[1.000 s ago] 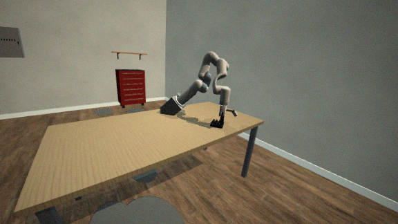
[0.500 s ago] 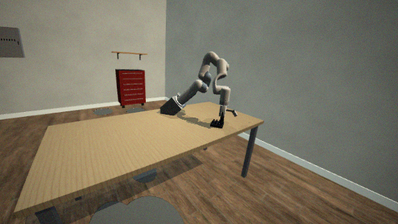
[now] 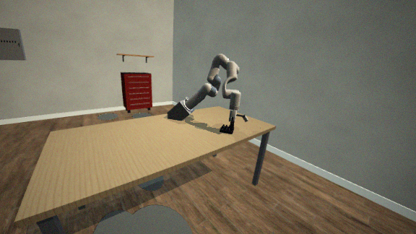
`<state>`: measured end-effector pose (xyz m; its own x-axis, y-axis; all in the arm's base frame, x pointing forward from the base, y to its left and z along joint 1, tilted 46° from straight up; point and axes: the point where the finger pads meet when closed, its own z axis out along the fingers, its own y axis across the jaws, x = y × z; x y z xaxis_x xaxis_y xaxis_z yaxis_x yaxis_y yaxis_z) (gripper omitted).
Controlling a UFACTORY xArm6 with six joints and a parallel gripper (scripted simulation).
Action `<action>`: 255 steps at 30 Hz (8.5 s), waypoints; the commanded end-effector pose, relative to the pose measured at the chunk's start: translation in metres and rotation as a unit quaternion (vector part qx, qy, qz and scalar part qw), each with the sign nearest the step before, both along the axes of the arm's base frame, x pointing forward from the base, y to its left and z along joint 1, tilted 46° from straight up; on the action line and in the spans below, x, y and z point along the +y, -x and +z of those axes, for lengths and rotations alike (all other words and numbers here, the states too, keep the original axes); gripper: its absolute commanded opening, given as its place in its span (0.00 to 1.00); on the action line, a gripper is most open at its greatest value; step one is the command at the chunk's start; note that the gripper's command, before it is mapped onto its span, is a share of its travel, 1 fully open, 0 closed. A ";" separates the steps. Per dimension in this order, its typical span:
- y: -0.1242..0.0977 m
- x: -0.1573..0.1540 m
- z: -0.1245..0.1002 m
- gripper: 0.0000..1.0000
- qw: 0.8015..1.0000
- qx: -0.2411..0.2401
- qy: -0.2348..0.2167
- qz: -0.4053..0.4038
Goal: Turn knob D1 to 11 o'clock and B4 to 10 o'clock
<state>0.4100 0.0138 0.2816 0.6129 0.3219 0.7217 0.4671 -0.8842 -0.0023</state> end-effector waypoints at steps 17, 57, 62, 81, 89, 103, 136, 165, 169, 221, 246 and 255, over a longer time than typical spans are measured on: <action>-0.006 0.003 -0.004 0.19 1.000 -0.001 0.000 0.000; -0.008 0.004 -0.007 0.19 1.000 -0.001 0.000 0.000; -0.008 0.004 -0.007 0.19 1.000 -0.001 0.000 0.000; -0.008 0.004 -0.007 0.08 1.000 -0.001 0.000 0.000; -0.008 0.004 -0.007 0.08 1.000 -0.001 0.000 0.000; -0.008 0.004 -0.007 0.08 1.000 -0.001 -0.001 -0.001; -0.008 0.004 -0.007 0.08 0.989 0.049 -0.095 -0.104; -0.008 0.004 -0.007 0.08 0.895 0.149 -0.284 -0.308; -0.008 0.004 -0.007 0.08 0.871 0.165 -0.314 -0.341; -0.008 0.004 -0.007 0.08 0.676 0.248 -0.470 -0.510; -0.008 0.004 -0.007 0.19 0.676 0.248 -0.471 -0.510; -0.008 0.004 -0.007 0.19 0.676 0.248 -0.471 -0.510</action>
<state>0.4177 0.0178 0.2735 0.4118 -0.9089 -0.0650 -0.6510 -0.2436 -0.7190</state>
